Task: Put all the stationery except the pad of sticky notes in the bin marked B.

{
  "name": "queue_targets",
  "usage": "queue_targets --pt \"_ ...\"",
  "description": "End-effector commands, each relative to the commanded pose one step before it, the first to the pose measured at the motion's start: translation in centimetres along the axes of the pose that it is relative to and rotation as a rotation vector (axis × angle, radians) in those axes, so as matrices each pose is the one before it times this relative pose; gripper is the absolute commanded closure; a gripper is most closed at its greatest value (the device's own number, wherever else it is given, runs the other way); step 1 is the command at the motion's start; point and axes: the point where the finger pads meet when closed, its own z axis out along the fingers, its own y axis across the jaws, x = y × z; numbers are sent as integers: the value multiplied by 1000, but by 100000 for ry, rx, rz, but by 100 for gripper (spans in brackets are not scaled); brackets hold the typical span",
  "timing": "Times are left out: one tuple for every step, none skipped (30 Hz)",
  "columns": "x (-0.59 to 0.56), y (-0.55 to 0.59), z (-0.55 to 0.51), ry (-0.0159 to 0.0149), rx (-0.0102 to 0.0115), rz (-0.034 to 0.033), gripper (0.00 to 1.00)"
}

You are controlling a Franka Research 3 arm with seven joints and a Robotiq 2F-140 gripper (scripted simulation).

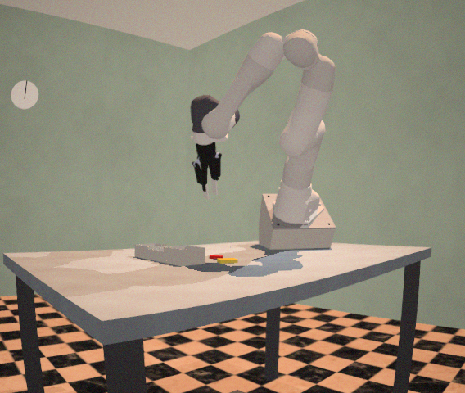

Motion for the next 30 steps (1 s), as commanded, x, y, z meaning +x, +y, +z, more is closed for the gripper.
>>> queue_targets --pt "-909 1564 1440 -4870 -2205 5035 95" --pt "554 443 -438 1916 54 4618 95" --pt "0 0 0 0 0 0 95" --pt "0 0 0 0 0 0 95" --pt "701 -229 -389 498 114 -4974 95" --pt "335 -91 -181 498 114 -4974 95" --pt "0 0 0 498 114 -4974 95" --pt "0 0 0 498 114 -4974 95" --pt "0 0 0 498 114 -4974 95" --pt "3 438 -373 -229 -97 -2805 95" --pt "0 0 0 -209 -29 -1691 95" --pt "0 0 0 -47 -50 -1778 95" --pt "0 0 0 18 -68 -1740 95" --pt "0 0 0 59 -83 -1653 95" --pt "0 0 0 60 -71 -1132 95" --pt "-33 451 -374 -381 -6 -1920 95" --pt "0 0 0 -221 14 -1559 95" --pt "0 0 0 -12 -95 -1686 95" --pt "0 0 0 7 -120 -1681 95" --pt "0 0 0 0 0 0 95" --pt "0 0 0 0 0 0 95" --pt "-54 462 -376 -296 -129 -4263 95" --pt "0 0 0 -212 61 -1525 95" --pt "0 0 0 -31 -132 -1686 95" --pt "0 0 0 -12 -159 -1685 95" --pt "0 0 0 22 -184 -1612 95" --pt "-95 471 -375 -333 163 -1583 95" --pt "0 0 0 -201 68 -1525 95" --pt "0 0 0 -51 -142 -1679 95" --pt "0 0 0 -34 -164 -1679 95"
